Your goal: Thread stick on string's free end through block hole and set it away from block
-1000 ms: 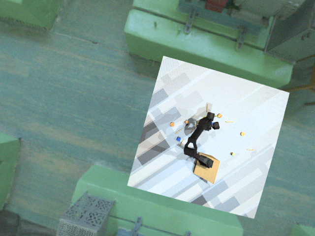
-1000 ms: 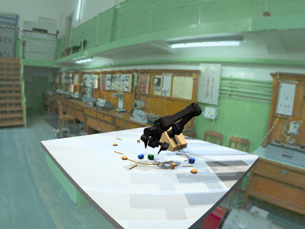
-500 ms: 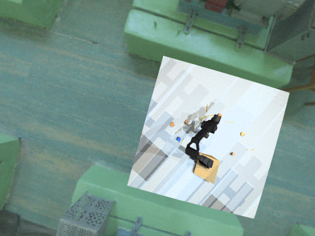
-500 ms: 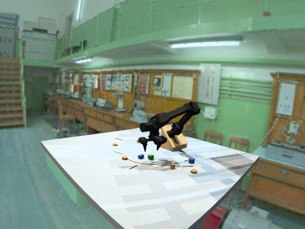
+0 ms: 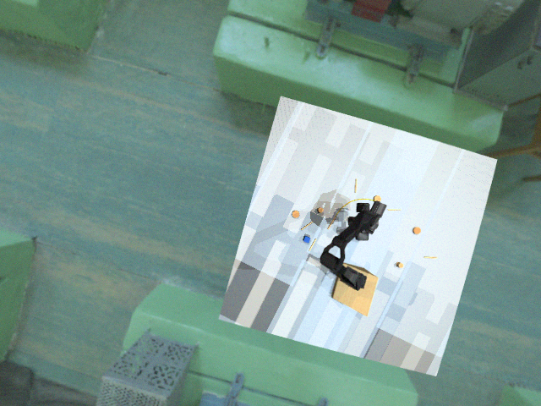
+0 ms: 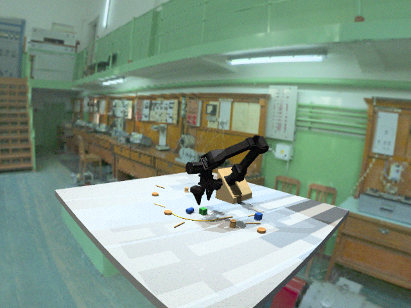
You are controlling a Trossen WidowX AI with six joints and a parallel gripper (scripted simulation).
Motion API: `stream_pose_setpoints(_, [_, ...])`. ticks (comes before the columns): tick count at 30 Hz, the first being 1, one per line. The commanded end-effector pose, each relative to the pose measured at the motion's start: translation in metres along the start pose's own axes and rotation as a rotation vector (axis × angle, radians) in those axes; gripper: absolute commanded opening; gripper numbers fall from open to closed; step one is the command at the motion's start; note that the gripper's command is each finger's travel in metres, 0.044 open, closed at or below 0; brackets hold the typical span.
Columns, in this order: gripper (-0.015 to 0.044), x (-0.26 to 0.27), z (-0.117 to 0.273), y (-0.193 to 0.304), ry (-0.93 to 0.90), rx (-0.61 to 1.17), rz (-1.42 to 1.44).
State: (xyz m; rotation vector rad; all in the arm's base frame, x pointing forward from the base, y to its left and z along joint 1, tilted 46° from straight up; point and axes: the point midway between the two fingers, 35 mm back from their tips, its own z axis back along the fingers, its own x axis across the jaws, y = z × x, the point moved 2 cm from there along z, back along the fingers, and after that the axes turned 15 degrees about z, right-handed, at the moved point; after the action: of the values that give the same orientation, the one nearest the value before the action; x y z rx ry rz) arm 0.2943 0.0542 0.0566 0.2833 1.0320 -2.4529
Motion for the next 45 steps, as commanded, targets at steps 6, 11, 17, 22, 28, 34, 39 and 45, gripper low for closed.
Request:
stream_pose_setpoints(6, [0.044,0.001,-0.0002,0.0002,0.004,-0.005,0.016])
stream_pose_setpoints(11, [0.0309,0.001,-0.0002,0.0002,0.004,-0.005,0.016])
stream_pose_setpoints(17, [0.0241,0.0011,0.0,0.0003,0.002,-0.003,0.012])
stream_pose_setpoints(22, [0.0241,0.0011,0.0,0.0003,0.002,-0.003,0.012])
stream_pose_setpoints(28, [0.011,0.0011,0.0,0.0003,0.002,-0.003,0.012])
stream_pose_setpoints(34, [0.0,0.0011,0.0,0.0003,0.002,-0.003,0.012])
stream_pose_setpoints(39, [0.0,0.0011,0.0,0.0003,0.002,-0.003,0.012])
stream_pose_setpoints(45, [0.0,0.0011,0.0,0.0003,0.002,-0.003,0.012])
